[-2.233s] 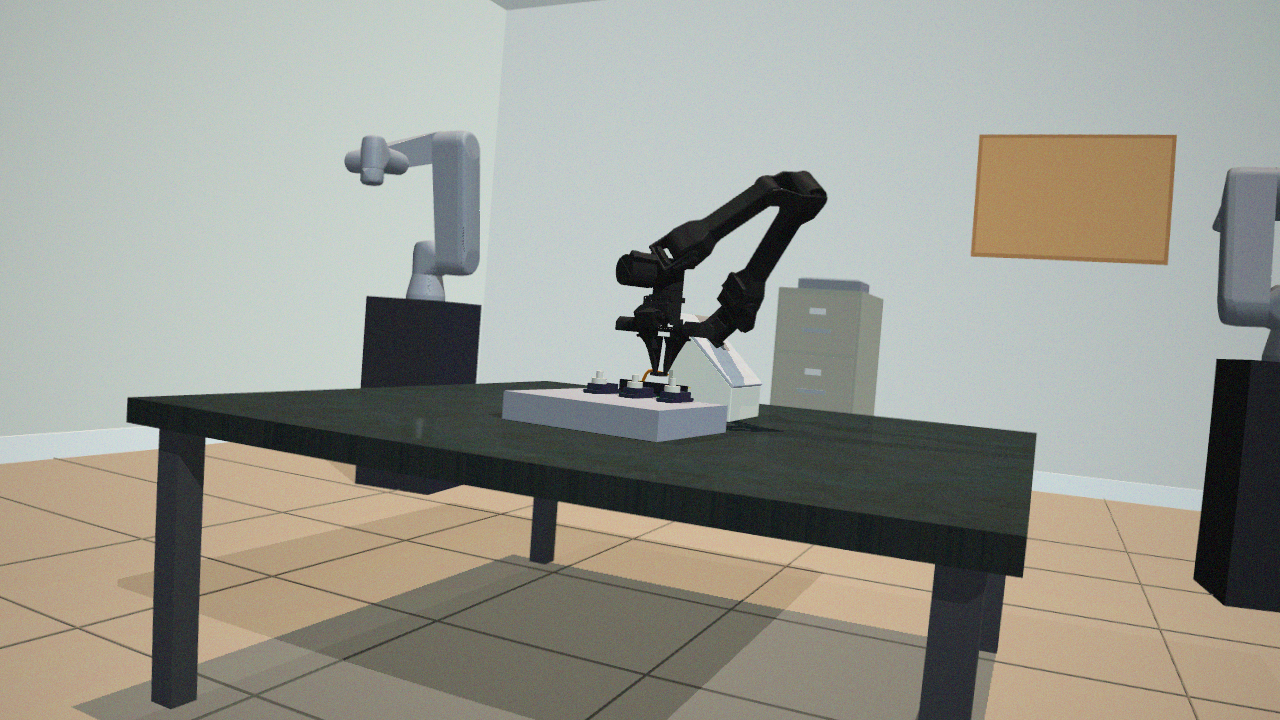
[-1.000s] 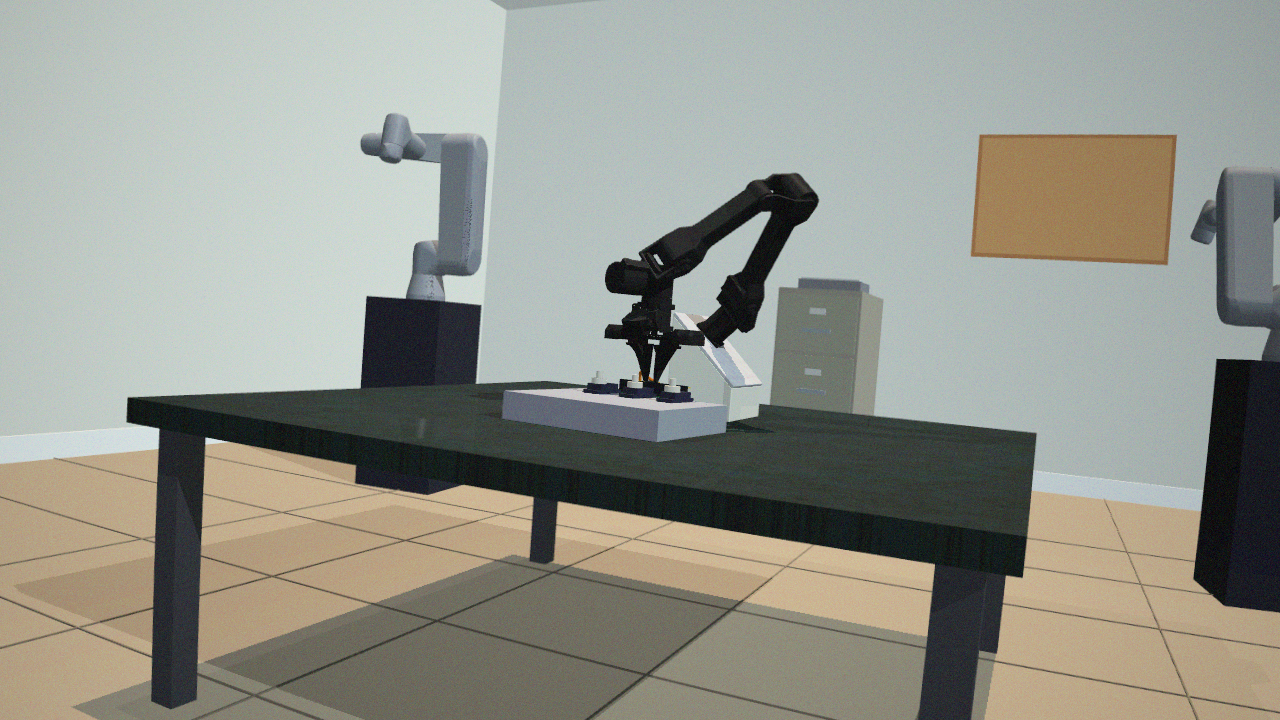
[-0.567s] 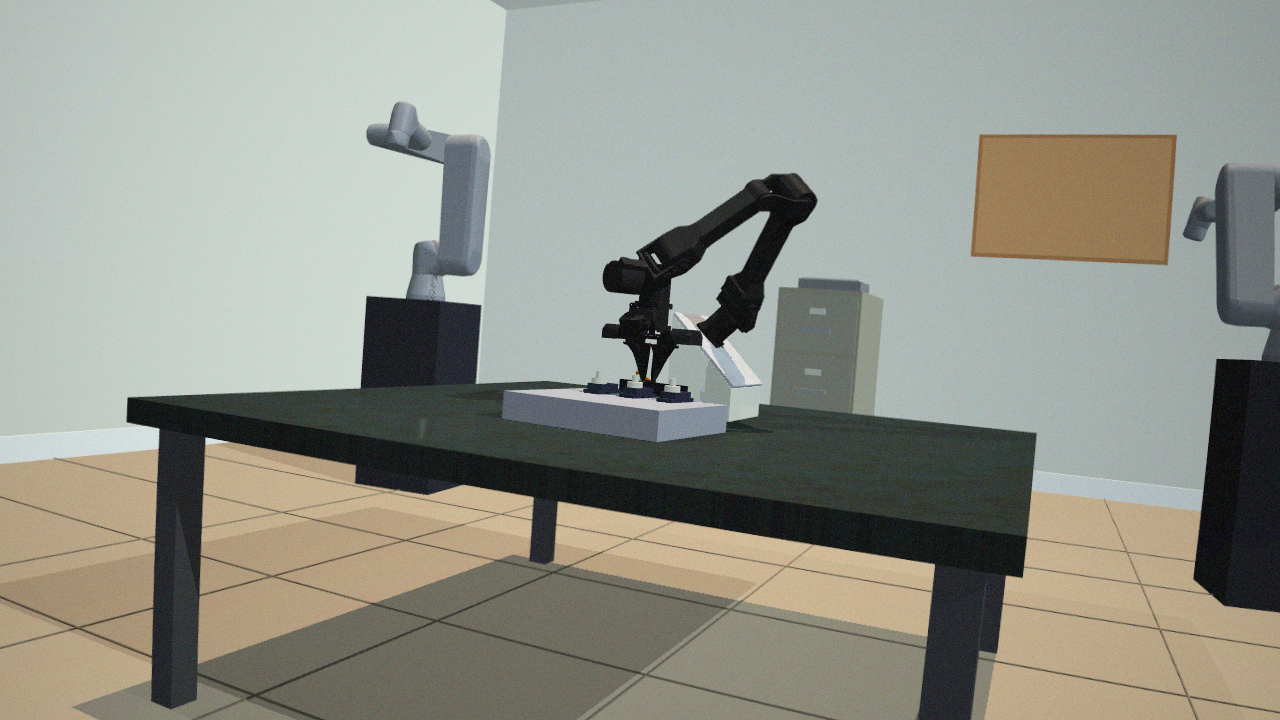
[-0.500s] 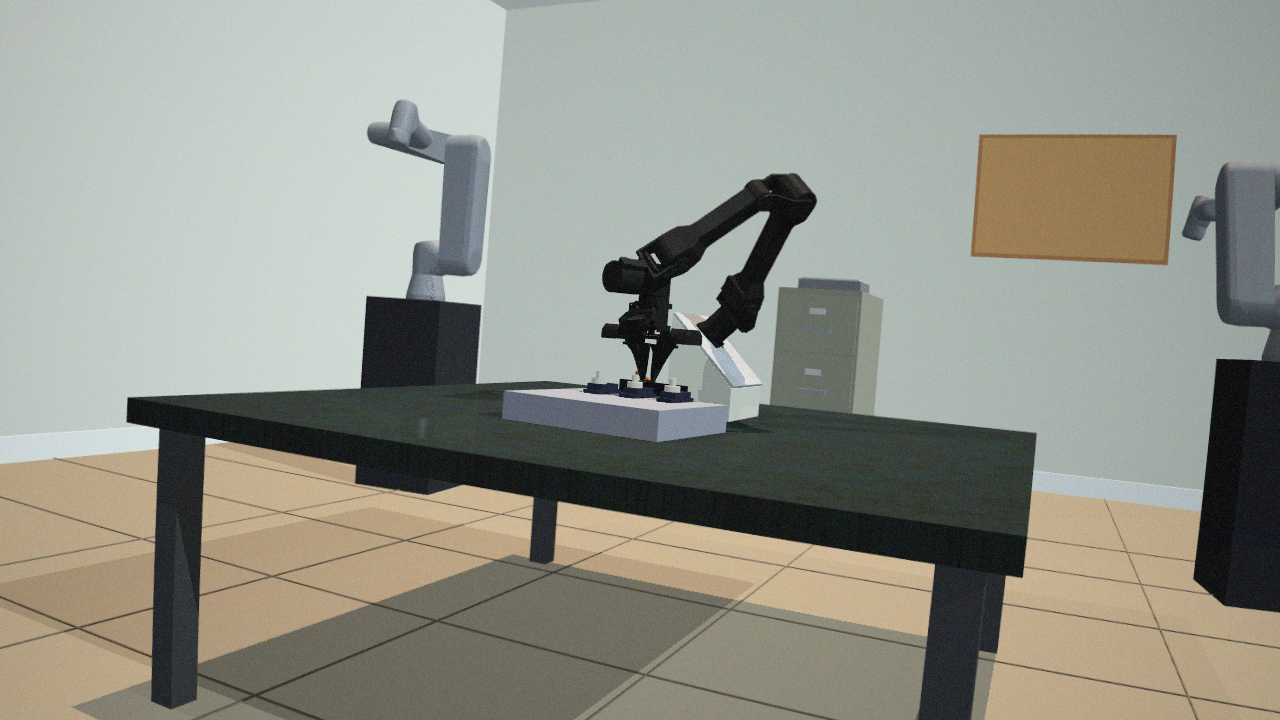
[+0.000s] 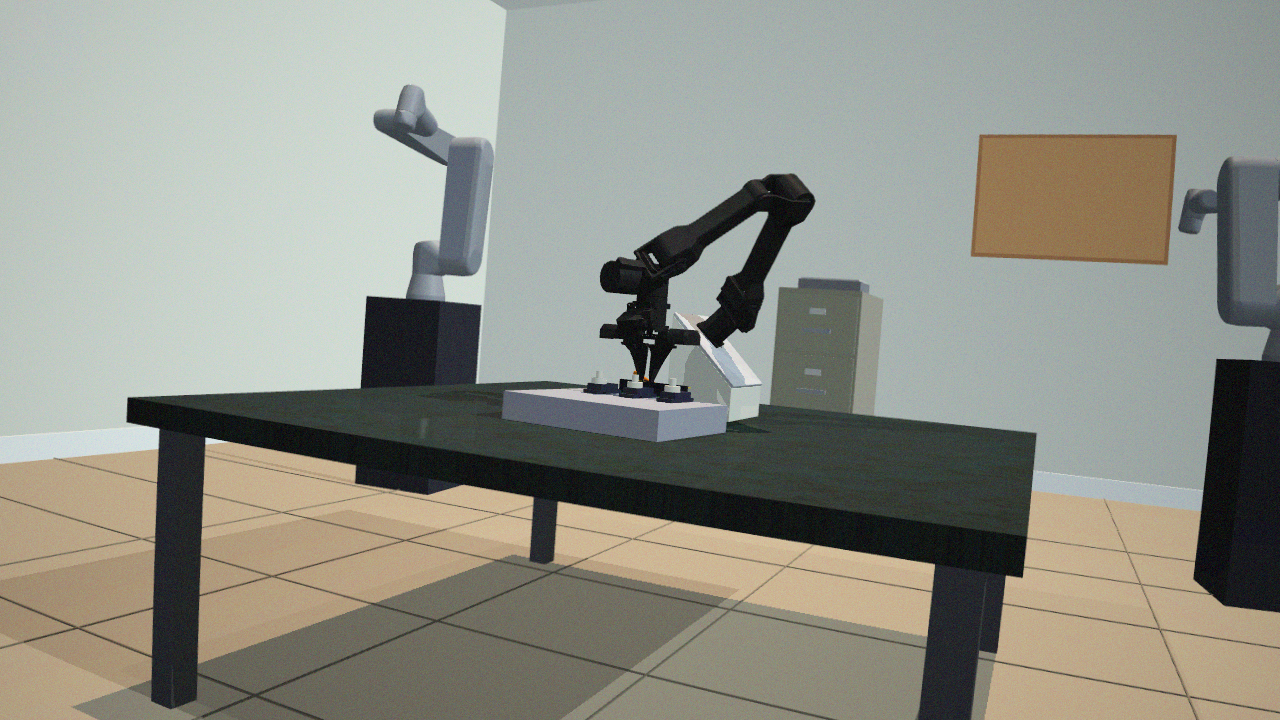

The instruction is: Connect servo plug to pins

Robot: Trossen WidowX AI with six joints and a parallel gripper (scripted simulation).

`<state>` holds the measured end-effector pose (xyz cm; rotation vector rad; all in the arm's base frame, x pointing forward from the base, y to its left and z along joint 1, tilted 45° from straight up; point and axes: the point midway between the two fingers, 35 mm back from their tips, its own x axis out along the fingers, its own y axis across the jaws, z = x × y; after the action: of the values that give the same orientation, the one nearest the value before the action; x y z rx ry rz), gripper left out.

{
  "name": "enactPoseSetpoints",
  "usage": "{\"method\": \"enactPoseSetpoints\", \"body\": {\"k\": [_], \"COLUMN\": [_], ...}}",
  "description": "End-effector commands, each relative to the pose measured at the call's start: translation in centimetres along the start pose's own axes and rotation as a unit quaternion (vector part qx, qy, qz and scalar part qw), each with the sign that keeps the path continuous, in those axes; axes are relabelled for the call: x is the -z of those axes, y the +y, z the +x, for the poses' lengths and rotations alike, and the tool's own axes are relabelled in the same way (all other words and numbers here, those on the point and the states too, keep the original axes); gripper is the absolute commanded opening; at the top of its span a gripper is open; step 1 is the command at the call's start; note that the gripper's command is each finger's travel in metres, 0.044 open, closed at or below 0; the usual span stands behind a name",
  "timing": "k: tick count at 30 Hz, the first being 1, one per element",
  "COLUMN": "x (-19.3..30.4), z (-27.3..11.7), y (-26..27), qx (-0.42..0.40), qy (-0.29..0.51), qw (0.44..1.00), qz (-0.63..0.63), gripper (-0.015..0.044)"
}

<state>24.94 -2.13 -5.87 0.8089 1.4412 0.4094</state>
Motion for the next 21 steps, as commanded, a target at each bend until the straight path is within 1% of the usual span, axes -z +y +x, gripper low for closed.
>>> {"method": "enactPoseSetpoints", "body": {"k": [1, 6, 8, 12, 14, 21], "x": [0.3, 0.3, 0.2, 0.3, 0.3, 0.3], "z": [0.4, 0.1, -1.0, -4.9, -5.7, -5.7], "y": [0.1, 0.1, 0.0, 0.0, 0.1, 0.1], "qx": [0.0, 0.0, 0.001, 0.002, 0.001, 0.001], "qy": [-0.003, -0.003, -0.003, -0.003, -0.003, -0.003], "qw": [1.0, 1.0, 1.0, 1.0, 1.0, 1.0], "qz": [-0.001, -0.001, -0.001, -0.001, -0.001, -0.001], "gripper": [0.0105, 0.0236, 0.0289, 0.0394, 0.044, 0.044]}}
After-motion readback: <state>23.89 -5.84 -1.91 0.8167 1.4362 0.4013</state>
